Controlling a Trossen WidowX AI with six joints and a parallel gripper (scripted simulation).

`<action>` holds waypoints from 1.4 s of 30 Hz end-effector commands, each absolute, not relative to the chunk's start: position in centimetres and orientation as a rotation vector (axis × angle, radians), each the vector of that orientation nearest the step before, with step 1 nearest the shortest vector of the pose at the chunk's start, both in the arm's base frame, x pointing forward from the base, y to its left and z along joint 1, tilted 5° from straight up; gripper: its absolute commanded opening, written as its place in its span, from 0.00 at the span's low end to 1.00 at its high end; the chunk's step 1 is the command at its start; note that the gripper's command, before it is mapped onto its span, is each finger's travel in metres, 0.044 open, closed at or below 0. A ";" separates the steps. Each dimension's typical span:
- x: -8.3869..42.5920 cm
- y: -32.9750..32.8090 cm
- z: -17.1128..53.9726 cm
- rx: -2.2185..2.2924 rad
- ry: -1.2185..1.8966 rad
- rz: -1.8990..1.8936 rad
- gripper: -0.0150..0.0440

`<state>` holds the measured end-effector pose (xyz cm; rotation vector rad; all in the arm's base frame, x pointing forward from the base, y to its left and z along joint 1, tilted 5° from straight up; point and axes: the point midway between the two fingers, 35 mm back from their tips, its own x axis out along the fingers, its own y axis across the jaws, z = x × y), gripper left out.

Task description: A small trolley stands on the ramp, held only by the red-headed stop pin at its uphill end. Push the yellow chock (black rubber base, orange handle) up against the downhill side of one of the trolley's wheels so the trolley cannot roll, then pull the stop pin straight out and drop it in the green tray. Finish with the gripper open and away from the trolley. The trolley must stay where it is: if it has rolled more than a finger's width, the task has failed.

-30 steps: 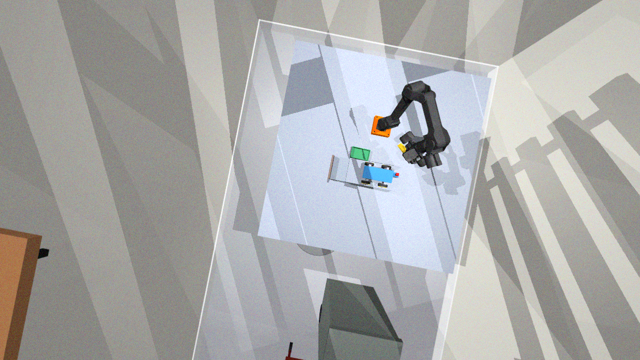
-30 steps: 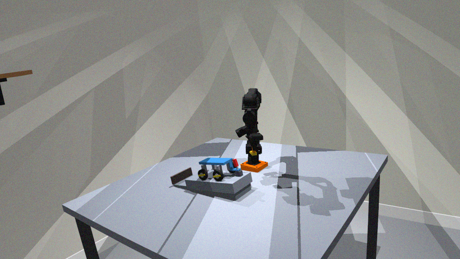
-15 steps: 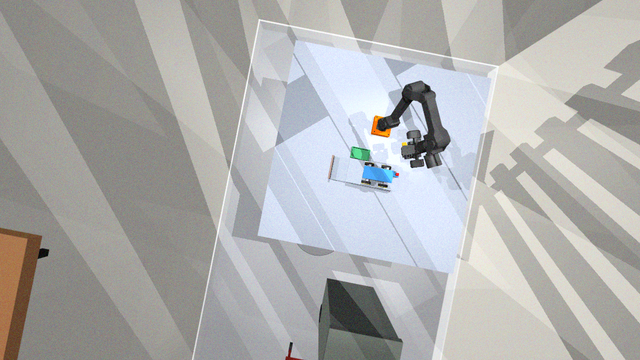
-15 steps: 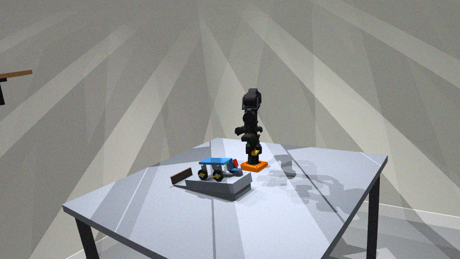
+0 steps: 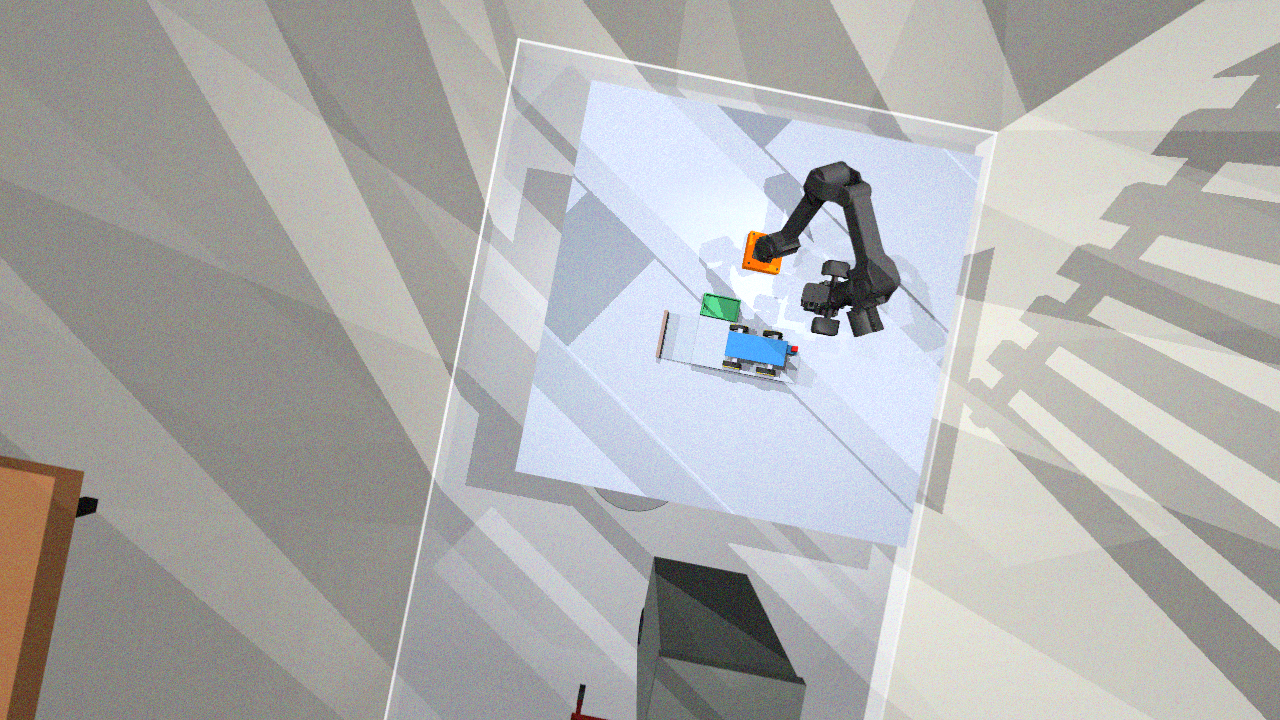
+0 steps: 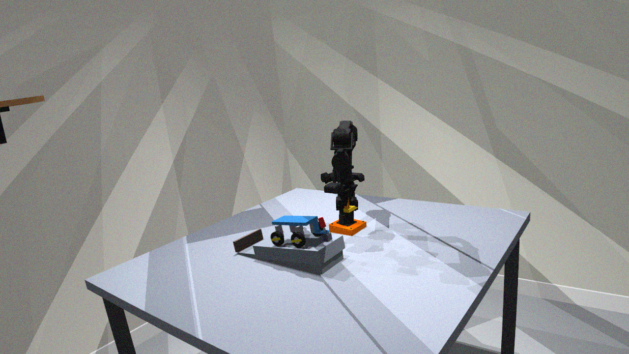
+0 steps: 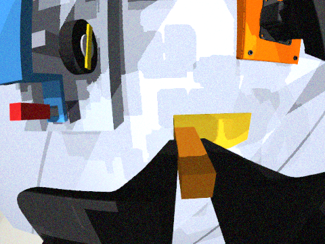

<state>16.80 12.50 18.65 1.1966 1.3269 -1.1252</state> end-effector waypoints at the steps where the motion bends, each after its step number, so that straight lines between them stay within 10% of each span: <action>1: 17.0 11.9 18.6 1.205 1.325 -1.131 0.25; 42: 21.3 -0.9 16.8 1.196 1.312 -1.136 0.25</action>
